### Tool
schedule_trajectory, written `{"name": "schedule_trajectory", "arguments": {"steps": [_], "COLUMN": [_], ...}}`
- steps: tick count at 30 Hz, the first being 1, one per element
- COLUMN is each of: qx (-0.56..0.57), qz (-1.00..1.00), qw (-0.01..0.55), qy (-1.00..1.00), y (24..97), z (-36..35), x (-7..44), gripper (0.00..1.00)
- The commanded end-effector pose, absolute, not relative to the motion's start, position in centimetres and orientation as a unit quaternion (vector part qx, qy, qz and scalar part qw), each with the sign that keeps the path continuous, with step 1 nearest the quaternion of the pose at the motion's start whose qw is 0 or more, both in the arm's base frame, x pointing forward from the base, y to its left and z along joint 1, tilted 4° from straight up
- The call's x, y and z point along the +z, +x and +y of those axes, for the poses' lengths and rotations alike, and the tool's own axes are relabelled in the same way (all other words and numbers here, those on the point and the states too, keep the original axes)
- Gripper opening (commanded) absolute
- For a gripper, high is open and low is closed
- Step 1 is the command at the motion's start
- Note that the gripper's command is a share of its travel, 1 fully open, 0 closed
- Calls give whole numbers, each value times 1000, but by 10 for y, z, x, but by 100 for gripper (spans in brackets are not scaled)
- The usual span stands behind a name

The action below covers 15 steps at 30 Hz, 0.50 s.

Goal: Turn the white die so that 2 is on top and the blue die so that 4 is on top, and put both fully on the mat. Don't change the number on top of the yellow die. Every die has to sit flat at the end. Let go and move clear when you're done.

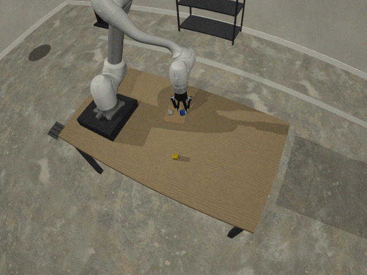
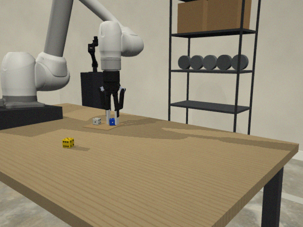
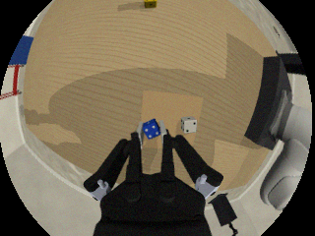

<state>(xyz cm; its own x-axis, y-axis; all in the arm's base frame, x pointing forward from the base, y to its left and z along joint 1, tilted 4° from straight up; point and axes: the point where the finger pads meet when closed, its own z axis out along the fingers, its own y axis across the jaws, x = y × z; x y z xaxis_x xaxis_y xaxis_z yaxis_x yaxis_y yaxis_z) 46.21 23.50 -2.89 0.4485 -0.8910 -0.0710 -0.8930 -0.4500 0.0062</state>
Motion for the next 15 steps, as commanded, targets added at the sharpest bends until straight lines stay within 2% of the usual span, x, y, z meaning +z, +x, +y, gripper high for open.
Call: {"name": "schedule_trajectory", "arguments": {"steps": [1, 15], "qx": [34, 34], "qz": [524, 524], "qw": [17, 17], "qy": [-851, -851], "y": [460, 460], "z": [237, 237], "x": [-30, -33], "gripper": [24, 24]}}
